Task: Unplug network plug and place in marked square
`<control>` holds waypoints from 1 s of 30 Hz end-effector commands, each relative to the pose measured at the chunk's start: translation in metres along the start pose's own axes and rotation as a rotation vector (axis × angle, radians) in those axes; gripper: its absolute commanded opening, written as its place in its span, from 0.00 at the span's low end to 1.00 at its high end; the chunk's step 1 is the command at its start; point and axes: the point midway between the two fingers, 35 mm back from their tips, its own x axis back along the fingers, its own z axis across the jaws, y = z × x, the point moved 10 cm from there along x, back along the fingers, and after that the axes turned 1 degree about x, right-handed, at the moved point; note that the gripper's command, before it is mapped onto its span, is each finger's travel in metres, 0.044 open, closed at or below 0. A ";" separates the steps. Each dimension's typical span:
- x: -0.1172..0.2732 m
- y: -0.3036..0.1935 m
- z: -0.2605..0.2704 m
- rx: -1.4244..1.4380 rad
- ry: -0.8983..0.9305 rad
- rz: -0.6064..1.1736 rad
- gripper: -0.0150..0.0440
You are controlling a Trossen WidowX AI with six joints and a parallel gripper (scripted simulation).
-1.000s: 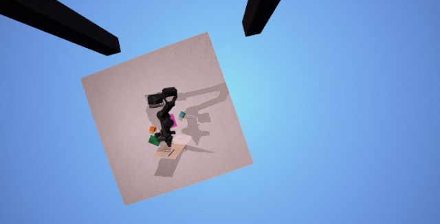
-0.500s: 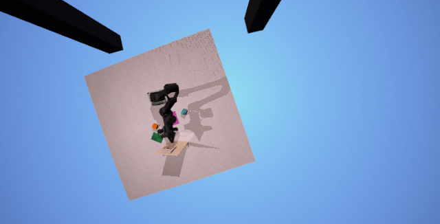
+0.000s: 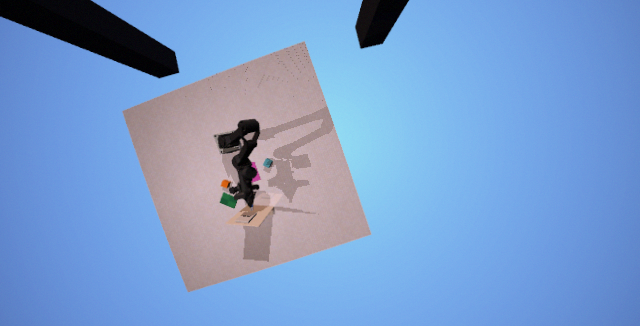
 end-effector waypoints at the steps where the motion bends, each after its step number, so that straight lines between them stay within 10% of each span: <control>1: 0.003 0.000 -0.001 -0.002 -0.003 -0.007 0.25; 30: 0.012 -0.006 -0.001 -0.002 -0.004 -0.008 0.25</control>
